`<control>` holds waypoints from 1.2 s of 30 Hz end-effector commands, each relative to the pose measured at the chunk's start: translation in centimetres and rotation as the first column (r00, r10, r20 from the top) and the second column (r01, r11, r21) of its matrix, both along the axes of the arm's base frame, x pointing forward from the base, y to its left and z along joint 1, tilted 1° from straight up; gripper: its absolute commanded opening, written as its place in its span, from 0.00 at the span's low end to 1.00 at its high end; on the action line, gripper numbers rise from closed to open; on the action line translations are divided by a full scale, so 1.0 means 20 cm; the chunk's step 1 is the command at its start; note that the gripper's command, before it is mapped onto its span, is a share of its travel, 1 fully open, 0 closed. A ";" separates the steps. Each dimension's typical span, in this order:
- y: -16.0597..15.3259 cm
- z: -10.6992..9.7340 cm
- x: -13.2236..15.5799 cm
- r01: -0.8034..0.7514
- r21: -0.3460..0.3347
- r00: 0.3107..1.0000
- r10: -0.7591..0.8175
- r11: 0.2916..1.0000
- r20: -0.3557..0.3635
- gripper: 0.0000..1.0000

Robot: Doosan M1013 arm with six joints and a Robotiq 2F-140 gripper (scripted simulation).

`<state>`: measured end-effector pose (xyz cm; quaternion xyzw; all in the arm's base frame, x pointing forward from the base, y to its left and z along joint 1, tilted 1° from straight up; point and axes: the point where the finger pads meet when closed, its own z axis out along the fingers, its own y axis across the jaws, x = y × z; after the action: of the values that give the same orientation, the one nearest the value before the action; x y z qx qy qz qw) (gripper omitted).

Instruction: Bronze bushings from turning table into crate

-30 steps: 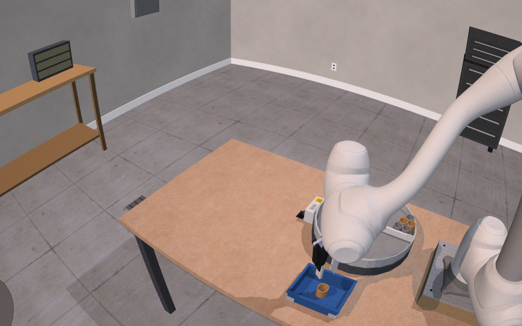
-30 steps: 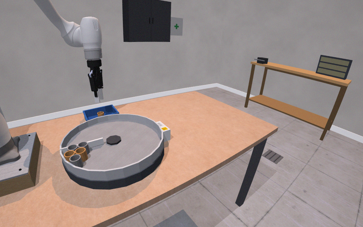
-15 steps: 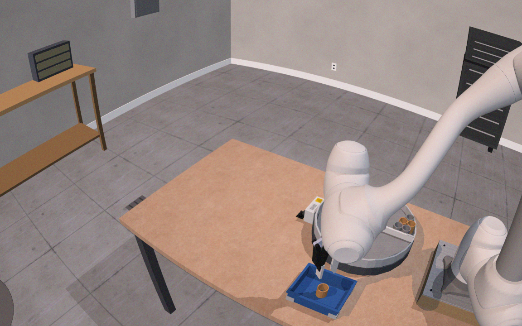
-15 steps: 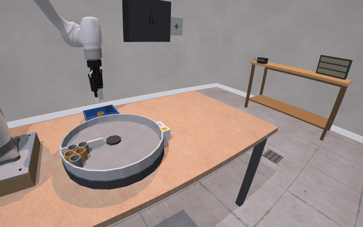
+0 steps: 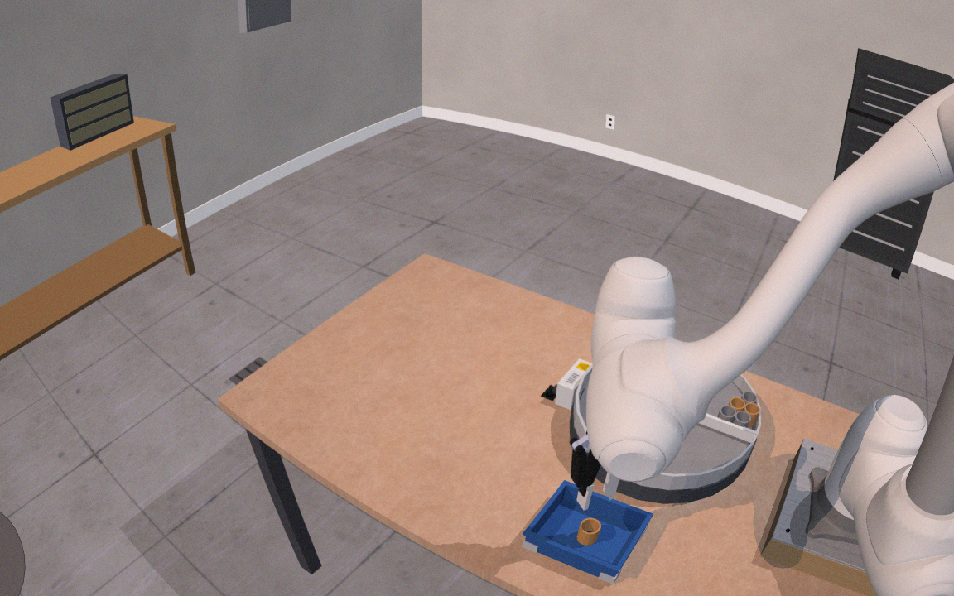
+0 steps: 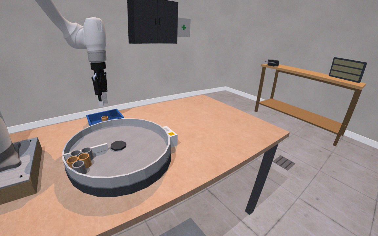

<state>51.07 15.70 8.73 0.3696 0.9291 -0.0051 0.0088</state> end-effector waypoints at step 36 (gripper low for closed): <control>-0.08 0.00 -0.04 -0.055 -0.001 0.998 0.055 0.998 -0.001 0.28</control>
<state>50.56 14.73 8.74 0.3545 0.9350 -0.0055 0.0090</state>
